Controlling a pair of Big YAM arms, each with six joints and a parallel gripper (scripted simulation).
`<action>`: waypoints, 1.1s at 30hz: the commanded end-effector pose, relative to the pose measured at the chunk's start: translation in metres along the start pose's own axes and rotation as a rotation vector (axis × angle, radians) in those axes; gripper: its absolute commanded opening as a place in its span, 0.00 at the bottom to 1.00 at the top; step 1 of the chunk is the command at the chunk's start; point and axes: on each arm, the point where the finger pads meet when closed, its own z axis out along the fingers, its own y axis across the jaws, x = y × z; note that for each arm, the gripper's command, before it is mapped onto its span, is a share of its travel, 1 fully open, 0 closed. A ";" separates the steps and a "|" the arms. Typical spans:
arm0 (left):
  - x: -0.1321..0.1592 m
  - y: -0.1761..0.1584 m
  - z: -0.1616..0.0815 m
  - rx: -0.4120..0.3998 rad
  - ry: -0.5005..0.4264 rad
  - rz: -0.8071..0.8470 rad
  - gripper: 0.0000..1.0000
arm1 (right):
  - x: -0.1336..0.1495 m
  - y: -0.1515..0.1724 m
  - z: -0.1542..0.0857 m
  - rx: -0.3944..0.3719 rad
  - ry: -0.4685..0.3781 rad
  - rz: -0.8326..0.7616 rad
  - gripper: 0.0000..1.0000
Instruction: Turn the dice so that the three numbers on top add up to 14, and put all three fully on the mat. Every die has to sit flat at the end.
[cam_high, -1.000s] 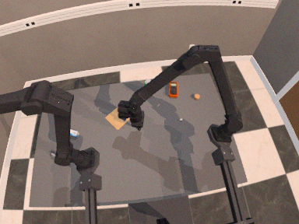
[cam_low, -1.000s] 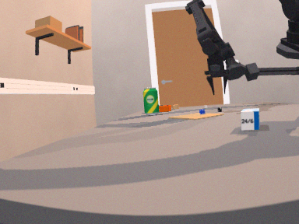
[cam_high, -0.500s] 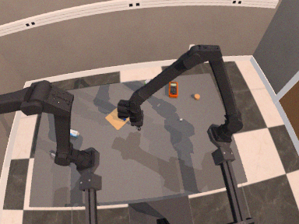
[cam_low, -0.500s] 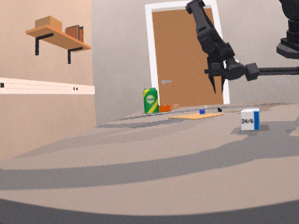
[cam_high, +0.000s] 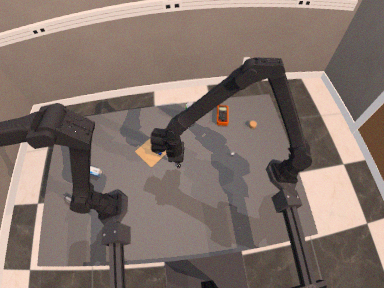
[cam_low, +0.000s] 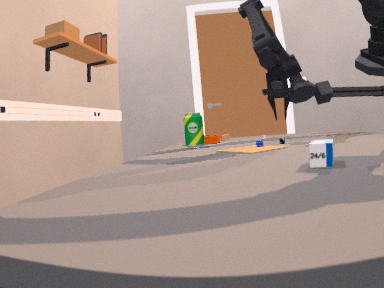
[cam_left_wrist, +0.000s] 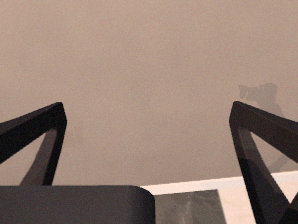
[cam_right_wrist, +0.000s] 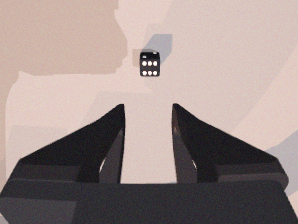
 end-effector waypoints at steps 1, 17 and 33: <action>-0.022 0.002 -0.008 -0.003 -0.054 0.015 1.00 | -0.020 -0.011 -0.022 0.011 -0.053 0.011 0.30; -0.022 0.002 -0.008 -0.003 -0.054 0.015 1.00 | -0.012 -0.007 0.007 0.002 -0.023 0.009 0.30; -0.022 0.002 -0.008 -0.003 -0.054 0.015 1.00 | -0.018 -0.011 0.024 0.004 -0.033 0.013 0.30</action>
